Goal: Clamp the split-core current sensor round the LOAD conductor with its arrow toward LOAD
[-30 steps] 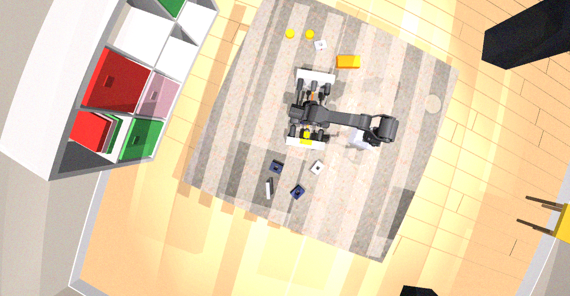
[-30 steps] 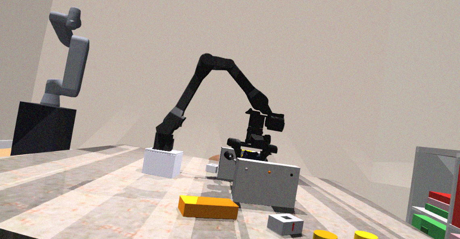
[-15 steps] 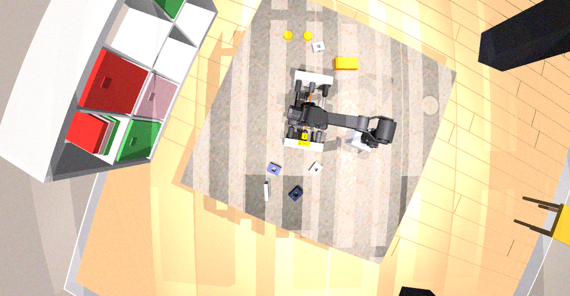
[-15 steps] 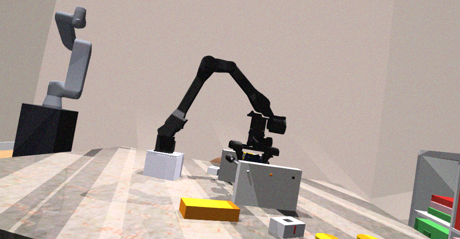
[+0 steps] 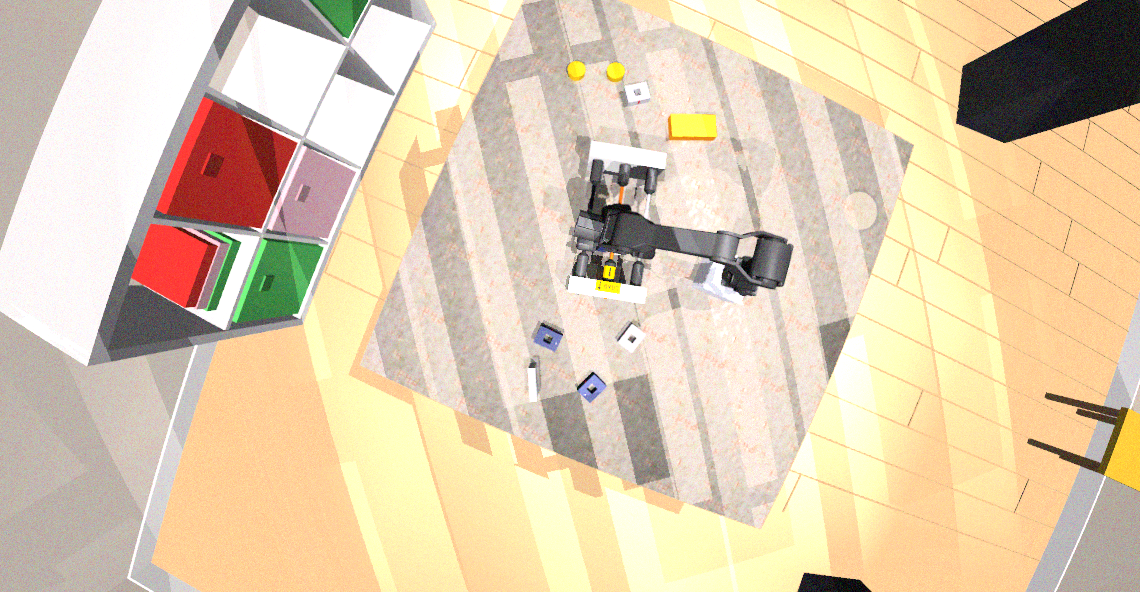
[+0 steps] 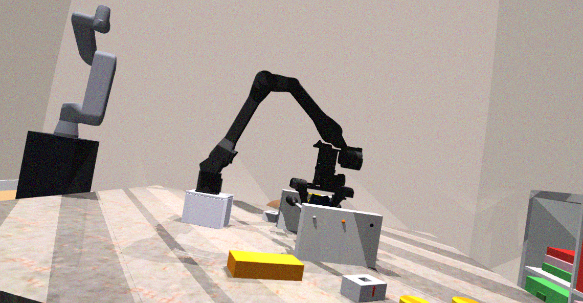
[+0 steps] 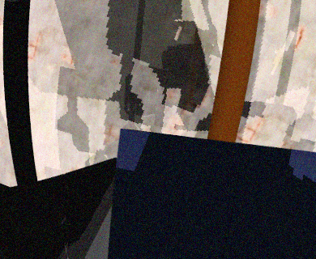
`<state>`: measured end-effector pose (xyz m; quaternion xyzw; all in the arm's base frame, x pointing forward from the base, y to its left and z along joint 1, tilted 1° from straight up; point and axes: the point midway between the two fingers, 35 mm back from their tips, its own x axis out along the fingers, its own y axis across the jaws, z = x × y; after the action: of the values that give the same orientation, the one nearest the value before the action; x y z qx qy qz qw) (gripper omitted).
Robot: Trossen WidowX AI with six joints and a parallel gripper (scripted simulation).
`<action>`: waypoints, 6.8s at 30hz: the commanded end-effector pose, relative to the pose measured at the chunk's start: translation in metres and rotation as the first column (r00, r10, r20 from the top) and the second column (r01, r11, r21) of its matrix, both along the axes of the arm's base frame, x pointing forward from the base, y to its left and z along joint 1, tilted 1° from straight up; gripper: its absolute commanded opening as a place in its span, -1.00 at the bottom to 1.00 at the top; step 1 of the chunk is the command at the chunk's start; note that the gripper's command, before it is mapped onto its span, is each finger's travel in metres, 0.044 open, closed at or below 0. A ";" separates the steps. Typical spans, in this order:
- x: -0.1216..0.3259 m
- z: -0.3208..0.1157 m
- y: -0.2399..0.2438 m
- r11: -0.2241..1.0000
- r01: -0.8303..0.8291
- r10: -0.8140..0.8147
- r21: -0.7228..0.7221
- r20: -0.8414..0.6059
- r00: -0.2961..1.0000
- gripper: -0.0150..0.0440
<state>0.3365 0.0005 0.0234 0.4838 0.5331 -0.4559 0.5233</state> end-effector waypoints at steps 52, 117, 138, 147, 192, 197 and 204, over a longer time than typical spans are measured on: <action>0.000 0.019 -0.009 0.999 0.013 -0.022 -0.047 -0.192 0.981 1.00; -0.014 -0.005 -0.012 0.998 0.001 -0.025 -0.066 -0.359 0.933 1.00; -0.014 -0.005 -0.012 0.998 0.001 -0.025 -0.066 -0.359 0.933 1.00; -0.014 -0.005 -0.012 0.998 0.001 -0.025 -0.066 -0.359 0.933 1.00; -0.014 -0.005 -0.012 0.998 0.001 -0.025 -0.066 -0.359 0.933 1.00; -0.014 -0.005 -0.012 0.998 0.001 -0.025 -0.066 -0.359 0.933 1.00; -0.014 -0.005 -0.012 0.998 0.001 -0.025 -0.066 -0.359 0.933 1.00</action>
<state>0.3268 -0.0109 0.0200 0.3848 0.5988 -0.5514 0.4351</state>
